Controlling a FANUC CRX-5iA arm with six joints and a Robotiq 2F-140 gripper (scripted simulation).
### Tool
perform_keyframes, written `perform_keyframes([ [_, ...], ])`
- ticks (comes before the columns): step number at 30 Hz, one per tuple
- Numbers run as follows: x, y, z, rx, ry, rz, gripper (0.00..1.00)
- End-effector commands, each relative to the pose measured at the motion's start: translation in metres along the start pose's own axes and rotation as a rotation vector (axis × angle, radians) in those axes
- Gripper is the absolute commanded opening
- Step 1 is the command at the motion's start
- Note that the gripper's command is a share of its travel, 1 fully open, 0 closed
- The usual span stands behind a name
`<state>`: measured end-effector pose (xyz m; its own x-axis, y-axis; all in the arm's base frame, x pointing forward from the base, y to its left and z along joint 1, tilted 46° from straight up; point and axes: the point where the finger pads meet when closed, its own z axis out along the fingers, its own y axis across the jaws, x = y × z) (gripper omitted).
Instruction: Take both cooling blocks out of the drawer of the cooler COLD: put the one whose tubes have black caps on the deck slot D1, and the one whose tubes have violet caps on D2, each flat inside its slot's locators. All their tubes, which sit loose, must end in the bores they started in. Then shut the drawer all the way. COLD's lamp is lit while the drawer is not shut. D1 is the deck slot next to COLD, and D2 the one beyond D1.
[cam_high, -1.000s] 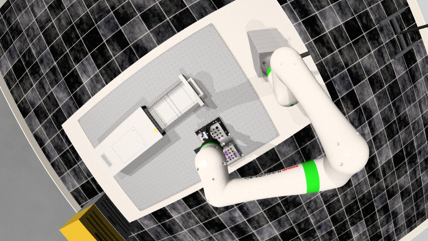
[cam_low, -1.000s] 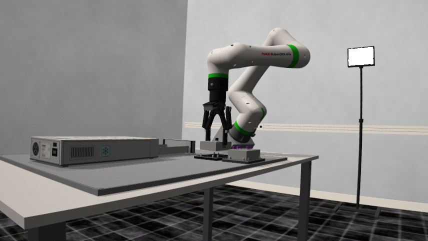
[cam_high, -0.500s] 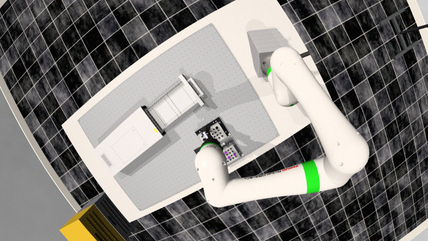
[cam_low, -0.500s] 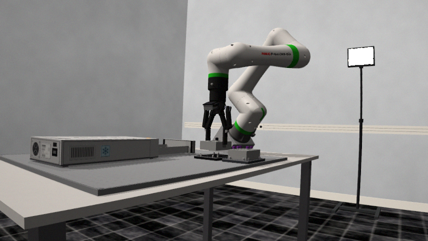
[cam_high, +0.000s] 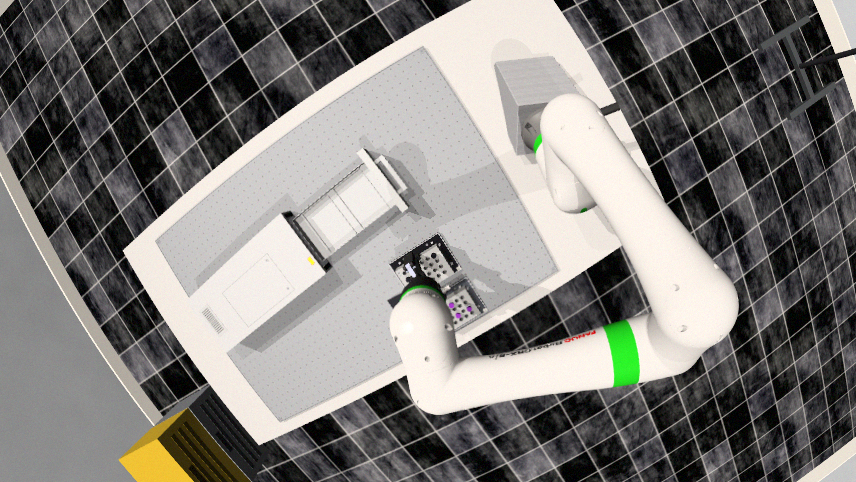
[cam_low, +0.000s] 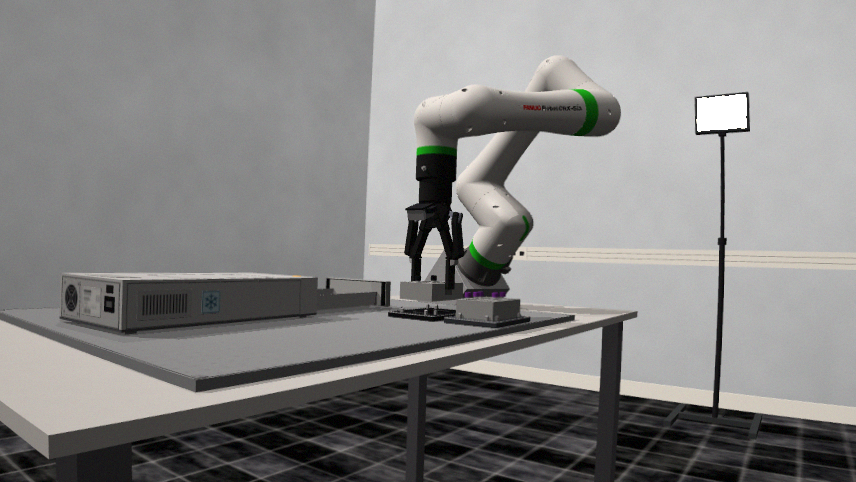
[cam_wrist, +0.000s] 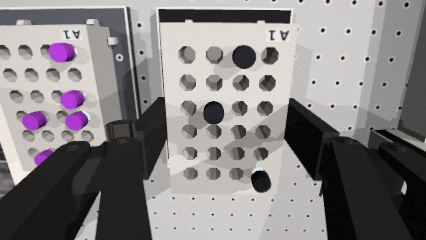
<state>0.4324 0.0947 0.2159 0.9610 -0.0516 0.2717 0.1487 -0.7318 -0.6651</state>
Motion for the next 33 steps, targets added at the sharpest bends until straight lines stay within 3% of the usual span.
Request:
perform_keyframes([
  [1,0.0002,0.0004,-0.0003,-0.001,0.001,0.0,0.1],
  [33,0.0003,0.0003,0.0032,-0.001,0.001,0.0,0.1],
])
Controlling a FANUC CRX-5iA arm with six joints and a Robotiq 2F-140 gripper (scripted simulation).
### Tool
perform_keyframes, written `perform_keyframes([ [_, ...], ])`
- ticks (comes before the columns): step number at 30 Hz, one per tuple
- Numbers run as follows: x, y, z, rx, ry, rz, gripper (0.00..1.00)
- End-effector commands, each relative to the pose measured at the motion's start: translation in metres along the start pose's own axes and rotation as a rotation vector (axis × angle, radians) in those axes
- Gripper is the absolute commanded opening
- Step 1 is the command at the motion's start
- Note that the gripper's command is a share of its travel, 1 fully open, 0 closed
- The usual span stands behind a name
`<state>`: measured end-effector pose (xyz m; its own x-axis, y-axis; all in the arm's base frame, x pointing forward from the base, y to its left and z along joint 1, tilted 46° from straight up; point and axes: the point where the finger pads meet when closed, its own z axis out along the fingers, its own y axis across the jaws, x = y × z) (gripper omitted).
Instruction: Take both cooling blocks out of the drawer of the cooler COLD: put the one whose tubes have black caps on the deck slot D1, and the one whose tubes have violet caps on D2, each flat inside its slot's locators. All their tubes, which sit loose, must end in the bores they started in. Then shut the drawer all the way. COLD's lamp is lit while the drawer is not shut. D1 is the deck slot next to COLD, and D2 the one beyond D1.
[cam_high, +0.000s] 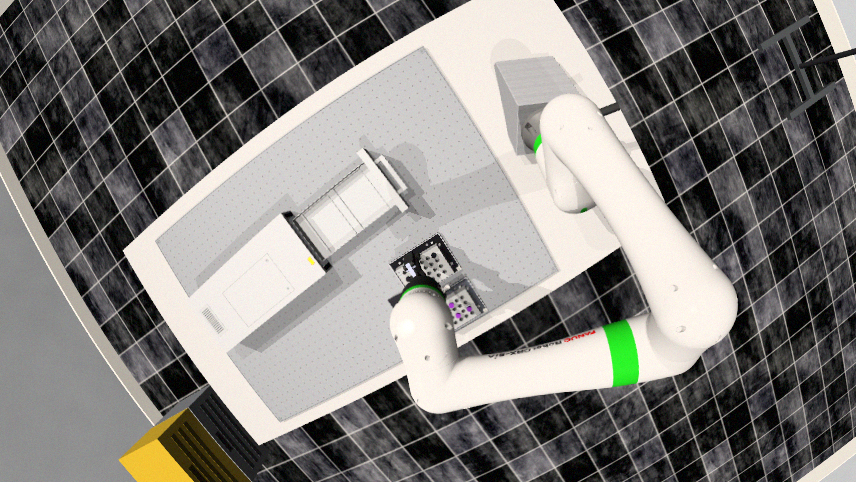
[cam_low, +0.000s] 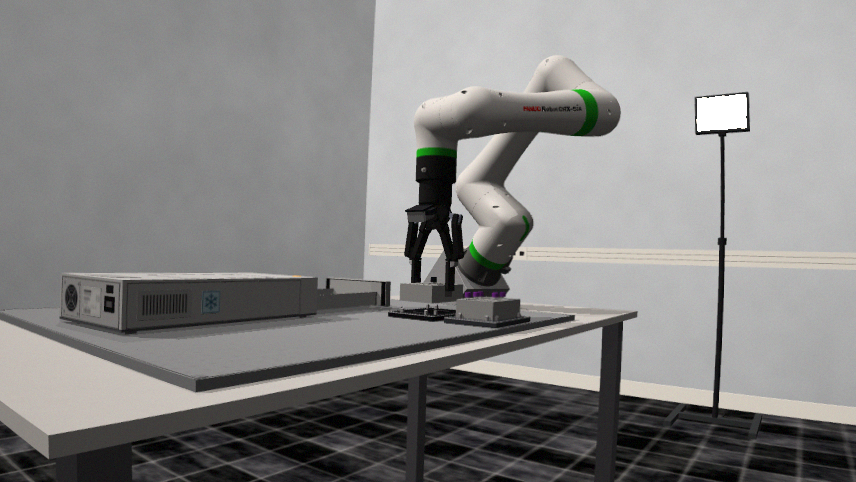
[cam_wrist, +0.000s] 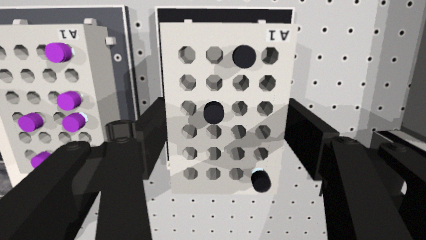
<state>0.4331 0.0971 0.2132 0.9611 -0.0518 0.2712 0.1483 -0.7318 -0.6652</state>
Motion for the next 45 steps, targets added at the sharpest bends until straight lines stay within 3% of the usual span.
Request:
perform_keyframes([
  [1,0.0004,0.0002,-0.0004,-0.001,0.001,0.0,0.1],
  [45,0.0005,0.0002,0.0057,-0.001,0.001,-0.001,0.1],
])
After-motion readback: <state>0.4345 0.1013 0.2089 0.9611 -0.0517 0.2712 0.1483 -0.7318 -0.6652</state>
